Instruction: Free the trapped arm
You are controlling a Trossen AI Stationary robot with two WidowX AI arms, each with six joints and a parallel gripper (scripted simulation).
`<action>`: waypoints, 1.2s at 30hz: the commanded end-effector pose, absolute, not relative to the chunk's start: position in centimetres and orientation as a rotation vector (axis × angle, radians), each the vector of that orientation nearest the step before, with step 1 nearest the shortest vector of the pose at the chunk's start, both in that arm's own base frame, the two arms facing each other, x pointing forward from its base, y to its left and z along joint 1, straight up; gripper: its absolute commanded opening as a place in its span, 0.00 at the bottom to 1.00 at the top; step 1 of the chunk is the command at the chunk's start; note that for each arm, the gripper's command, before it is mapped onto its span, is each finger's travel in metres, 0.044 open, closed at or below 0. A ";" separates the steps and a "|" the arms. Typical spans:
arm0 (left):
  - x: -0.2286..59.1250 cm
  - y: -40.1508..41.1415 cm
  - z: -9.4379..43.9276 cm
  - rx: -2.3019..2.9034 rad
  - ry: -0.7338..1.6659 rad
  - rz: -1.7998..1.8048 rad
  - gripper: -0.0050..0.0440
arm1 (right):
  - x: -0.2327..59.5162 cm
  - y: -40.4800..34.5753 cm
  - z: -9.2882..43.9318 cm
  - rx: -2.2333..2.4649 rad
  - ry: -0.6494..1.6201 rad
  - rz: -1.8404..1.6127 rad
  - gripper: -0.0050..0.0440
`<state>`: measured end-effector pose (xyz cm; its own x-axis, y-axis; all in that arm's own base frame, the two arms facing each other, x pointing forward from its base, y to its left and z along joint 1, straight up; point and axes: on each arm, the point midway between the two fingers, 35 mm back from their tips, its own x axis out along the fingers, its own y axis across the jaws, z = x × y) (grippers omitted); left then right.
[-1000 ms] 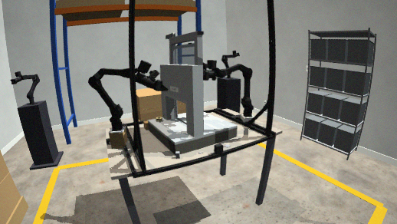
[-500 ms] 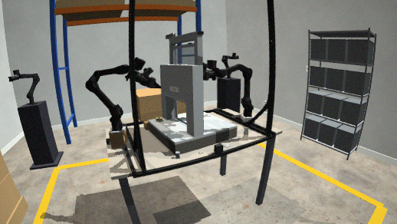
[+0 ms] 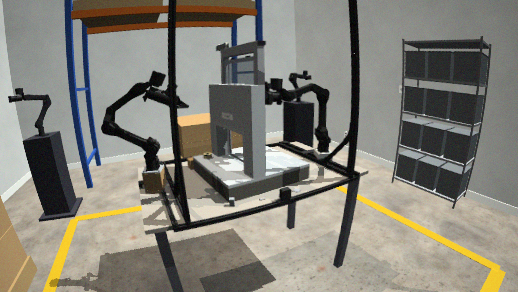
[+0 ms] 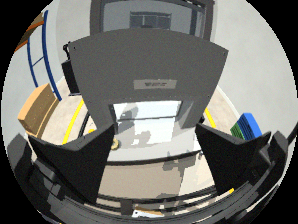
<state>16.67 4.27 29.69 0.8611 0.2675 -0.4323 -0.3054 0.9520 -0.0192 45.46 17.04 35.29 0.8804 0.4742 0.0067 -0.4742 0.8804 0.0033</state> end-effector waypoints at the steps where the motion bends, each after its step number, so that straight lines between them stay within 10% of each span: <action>1: 14.1 3.8 30.1 -0.074 0.418 0.273 0.92 | 45.2 16.9 39.1 0.026 -0.103 0.485 0.92; 36: 9.7 2.4 29.8 -0.045 0.375 0.232 0.92 | 45.7 17.2 34.5 0.026 -0.103 0.485 0.92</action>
<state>9.77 2.42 29.88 0.9041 0.2186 -0.3671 -0.2354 0.9719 -0.0010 45.86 17.25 31.93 0.8806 0.4737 0.0146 -0.4738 0.8807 0.0036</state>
